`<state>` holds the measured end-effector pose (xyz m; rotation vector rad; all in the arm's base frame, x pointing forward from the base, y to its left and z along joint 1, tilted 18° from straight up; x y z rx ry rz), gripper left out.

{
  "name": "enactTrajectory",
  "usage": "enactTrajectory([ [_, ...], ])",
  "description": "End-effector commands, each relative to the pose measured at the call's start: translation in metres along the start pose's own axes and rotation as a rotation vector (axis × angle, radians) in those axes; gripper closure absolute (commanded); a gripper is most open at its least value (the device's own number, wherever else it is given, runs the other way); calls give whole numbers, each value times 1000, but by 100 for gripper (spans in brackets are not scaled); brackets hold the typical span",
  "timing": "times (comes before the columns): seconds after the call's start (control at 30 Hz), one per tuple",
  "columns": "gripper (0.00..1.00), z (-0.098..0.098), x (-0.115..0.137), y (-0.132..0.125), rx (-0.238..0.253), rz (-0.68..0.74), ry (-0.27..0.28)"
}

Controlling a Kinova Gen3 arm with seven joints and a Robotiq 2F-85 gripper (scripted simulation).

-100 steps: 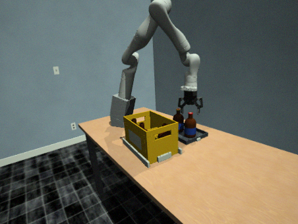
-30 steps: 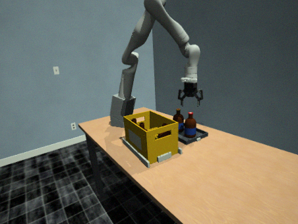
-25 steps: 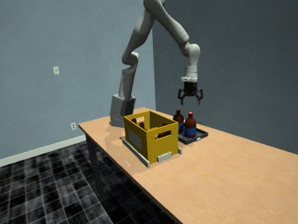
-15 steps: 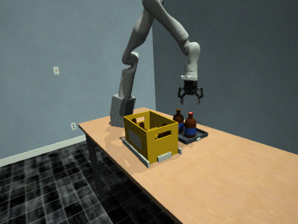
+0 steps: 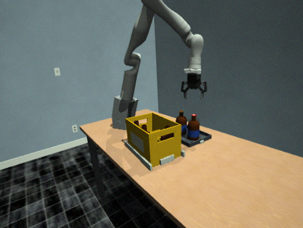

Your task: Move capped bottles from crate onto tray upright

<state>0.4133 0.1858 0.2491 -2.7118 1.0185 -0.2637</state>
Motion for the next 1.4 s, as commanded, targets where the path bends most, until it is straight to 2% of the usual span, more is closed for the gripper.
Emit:
enactTrajectory([
  [0.0,0,-3,1,0,1,0,2],
  [0.47,0,-35,9,1,5,9,13],
  [1.37,0,-32,4,0,2,1,4],
])
Point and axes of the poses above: the point where the finger pads meet when closed, its own z axis out along the fingers, its own y axis across the jaws, x = y × z, the point moved 7 cm from there along -z, back along the fingers, and after that the axes turned 7 degrees about -z, right-handed, at the moved point
